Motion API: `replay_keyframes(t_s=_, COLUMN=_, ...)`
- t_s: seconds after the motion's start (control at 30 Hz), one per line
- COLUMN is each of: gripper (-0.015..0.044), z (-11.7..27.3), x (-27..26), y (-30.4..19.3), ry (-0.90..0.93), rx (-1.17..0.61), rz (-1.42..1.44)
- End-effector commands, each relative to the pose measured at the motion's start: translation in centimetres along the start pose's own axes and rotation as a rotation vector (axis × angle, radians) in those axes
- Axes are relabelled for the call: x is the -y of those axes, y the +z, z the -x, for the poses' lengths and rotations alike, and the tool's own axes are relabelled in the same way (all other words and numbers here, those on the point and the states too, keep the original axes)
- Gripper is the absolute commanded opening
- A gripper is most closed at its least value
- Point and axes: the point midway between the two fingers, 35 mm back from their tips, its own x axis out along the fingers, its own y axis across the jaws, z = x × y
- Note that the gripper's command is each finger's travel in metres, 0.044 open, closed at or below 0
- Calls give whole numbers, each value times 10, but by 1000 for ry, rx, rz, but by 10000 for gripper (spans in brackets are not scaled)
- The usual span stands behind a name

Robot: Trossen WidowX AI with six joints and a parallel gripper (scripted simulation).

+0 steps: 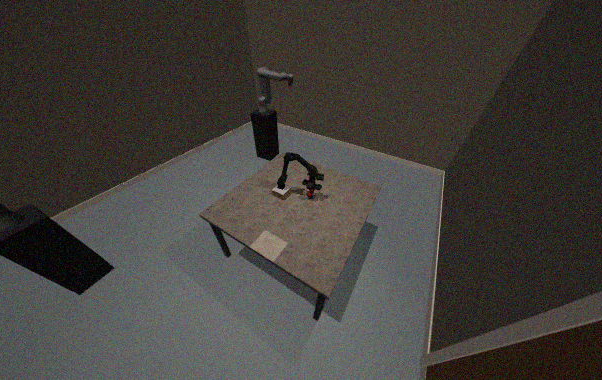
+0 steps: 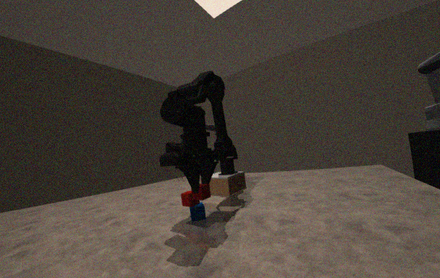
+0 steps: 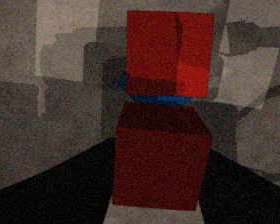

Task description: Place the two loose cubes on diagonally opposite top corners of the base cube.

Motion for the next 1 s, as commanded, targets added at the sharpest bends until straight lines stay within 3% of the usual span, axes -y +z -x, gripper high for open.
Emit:
replay_keyframes(t_s=0.0, gripper=105, z=-13, x=2, y=1, ry=-11, rx=5, rz=-1)
replay_keyframes(t_s=0.9, gripper=105, z=-19, x=2, y=1, ry=-11, rx=5, rz=6)
replay_keyframes(t_s=0.97, gripper=157, z=-19, x=2, y=1, ry=-11, rx=5, rz=6)
